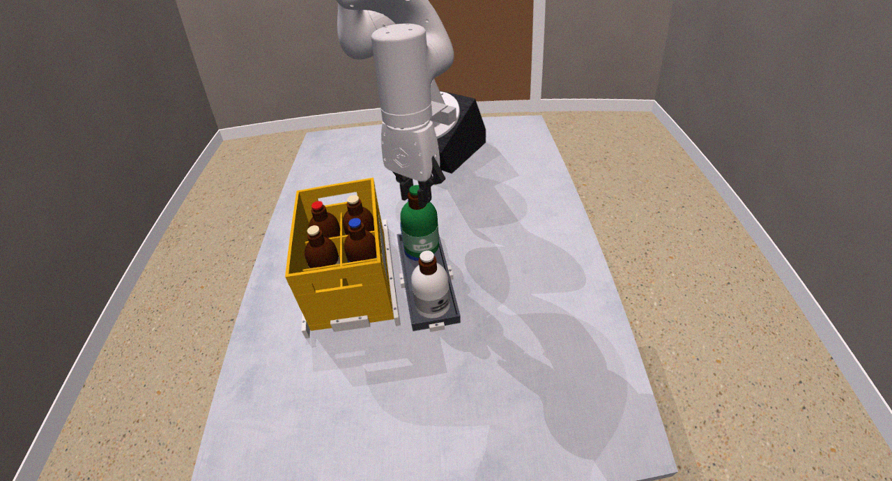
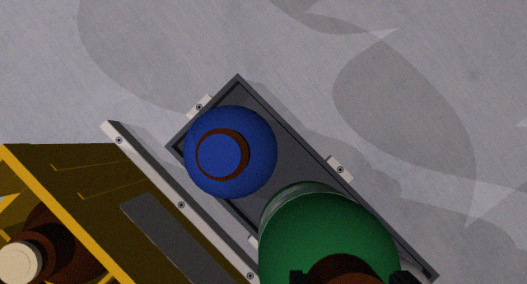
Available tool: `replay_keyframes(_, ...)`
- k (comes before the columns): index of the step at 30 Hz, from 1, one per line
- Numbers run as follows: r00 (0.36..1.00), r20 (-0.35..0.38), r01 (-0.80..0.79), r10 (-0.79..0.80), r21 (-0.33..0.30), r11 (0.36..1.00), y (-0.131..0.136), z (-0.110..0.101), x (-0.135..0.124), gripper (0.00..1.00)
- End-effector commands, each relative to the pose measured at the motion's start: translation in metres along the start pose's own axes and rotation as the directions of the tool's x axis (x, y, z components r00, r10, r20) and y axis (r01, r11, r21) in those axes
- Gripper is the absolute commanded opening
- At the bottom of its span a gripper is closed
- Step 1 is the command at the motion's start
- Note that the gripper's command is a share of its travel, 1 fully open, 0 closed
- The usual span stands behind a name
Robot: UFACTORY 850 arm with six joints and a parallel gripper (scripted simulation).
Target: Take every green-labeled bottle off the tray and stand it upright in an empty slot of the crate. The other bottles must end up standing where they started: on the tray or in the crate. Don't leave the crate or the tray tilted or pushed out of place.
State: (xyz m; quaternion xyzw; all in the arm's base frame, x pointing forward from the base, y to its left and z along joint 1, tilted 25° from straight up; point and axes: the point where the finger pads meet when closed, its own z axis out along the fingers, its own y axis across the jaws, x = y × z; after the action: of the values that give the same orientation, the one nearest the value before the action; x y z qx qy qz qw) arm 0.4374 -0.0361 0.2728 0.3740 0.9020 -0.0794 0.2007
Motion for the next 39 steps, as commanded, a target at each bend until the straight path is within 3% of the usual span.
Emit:
replay_keyframes(1,1.000,0.000,0.000,0.000,-0.001,1.000,0.000,-0.006,-0.001,0.00)
replay_keyframes(39,1.000,0.000,0.000,0.000,-0.001,1.000,0.001,-0.050,-0.001,0.00)
